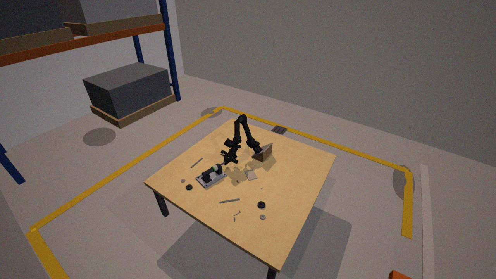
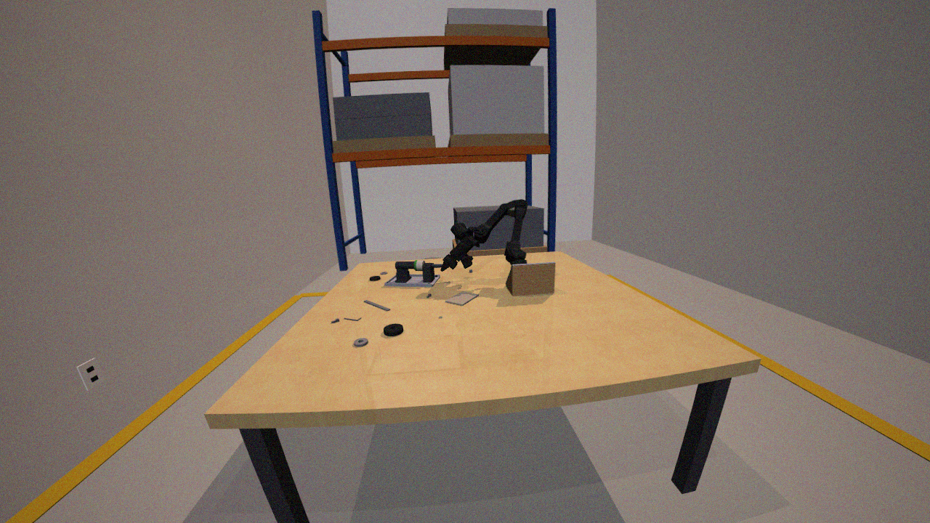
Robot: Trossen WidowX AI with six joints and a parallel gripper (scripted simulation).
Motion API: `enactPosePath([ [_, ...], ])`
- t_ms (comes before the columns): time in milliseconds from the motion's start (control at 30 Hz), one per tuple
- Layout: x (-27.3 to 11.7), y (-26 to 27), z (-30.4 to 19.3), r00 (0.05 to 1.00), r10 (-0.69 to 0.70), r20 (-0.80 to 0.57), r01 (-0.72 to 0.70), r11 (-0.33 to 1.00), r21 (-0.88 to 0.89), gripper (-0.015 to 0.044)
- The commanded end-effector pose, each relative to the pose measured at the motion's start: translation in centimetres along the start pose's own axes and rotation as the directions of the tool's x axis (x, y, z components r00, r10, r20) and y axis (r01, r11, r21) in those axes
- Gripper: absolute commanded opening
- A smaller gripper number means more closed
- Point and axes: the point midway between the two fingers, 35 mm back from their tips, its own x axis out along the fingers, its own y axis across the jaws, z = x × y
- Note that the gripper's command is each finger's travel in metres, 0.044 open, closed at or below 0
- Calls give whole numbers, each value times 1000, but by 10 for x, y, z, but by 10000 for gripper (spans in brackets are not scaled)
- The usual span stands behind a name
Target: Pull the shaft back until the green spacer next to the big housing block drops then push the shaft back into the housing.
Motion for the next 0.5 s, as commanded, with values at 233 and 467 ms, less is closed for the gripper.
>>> enactPosePath([
  [233, -1, 0, 1, 1000, -1, 0, 1, 1000, 3, 0],
  [467, -1, 0, 1, 1000, -1, 0, 1, 1000, 3, 0],
])
